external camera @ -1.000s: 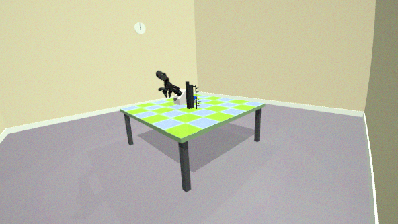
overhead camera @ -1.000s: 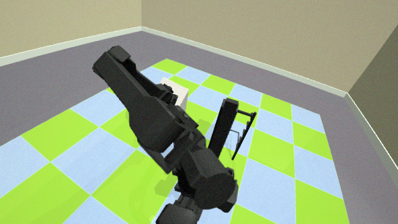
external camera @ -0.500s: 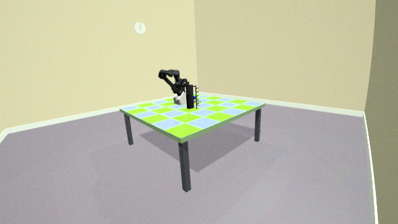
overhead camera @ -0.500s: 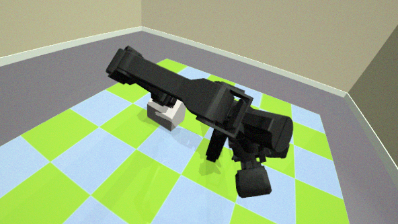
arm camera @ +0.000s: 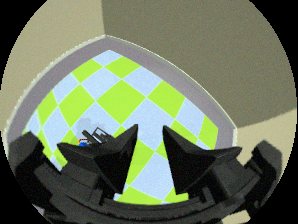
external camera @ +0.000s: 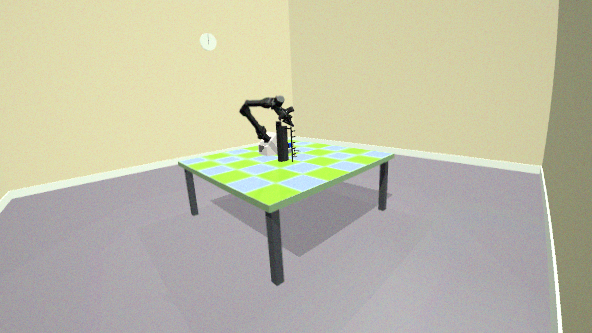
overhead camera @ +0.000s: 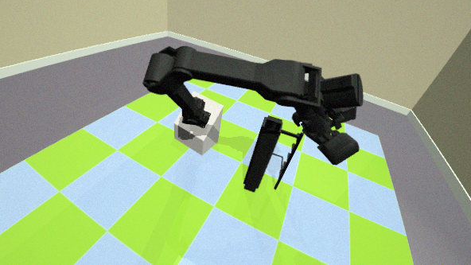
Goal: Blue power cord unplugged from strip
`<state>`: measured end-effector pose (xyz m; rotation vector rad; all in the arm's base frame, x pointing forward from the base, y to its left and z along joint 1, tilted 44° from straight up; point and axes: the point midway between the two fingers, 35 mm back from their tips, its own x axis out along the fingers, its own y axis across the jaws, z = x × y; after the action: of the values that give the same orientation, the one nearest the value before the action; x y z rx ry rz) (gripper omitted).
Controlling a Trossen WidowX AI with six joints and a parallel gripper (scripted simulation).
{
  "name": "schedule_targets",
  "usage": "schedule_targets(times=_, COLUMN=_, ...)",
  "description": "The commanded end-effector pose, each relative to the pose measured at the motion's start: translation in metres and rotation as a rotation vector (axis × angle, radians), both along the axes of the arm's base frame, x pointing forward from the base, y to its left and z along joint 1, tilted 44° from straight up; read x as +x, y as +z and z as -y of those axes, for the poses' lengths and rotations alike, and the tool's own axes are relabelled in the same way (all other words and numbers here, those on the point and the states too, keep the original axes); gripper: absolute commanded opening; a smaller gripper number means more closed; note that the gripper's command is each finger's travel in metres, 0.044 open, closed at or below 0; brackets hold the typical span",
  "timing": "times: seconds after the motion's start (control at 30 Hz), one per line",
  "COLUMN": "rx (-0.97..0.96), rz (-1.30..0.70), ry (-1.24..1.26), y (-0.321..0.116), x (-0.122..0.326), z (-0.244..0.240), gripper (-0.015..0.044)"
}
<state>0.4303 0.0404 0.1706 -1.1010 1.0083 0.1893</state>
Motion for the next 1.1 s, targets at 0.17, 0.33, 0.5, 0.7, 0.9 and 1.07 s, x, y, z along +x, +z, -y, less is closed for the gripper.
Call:
schedule_targets(times=0.17, rx=-0.022, rz=-0.207, ry=0.140, y=-0.064, x=-0.033, z=-0.055, gripper=0.0160)
schedule_targets(times=0.33, rx=-0.088, rz=-0.382, ry=0.212, y=-0.110, x=-0.064, z=-0.069, gripper=0.0160)
schedule_targets(times=0.5, rx=-0.209, rz=-0.580, ry=0.287, y=-0.155, x=-0.101, z=-0.070, gripper=0.0160)
schedule_targets(times=0.7, rx=-0.389, rz=-0.806, ry=0.359, y=-0.192, x=-0.138, z=-0.051, gripper=0.0160)
schedule_targets(times=0.9, rx=-0.562, rz=-1.028, ry=0.438, y=-0.216, x=-0.173, z=-0.028, gripper=0.0160)
schedule_targets(times=1.07, rx=-0.562, rz=-1.028, ry=0.438, y=-0.216, x=-0.173, z=-0.028, gripper=0.0160)
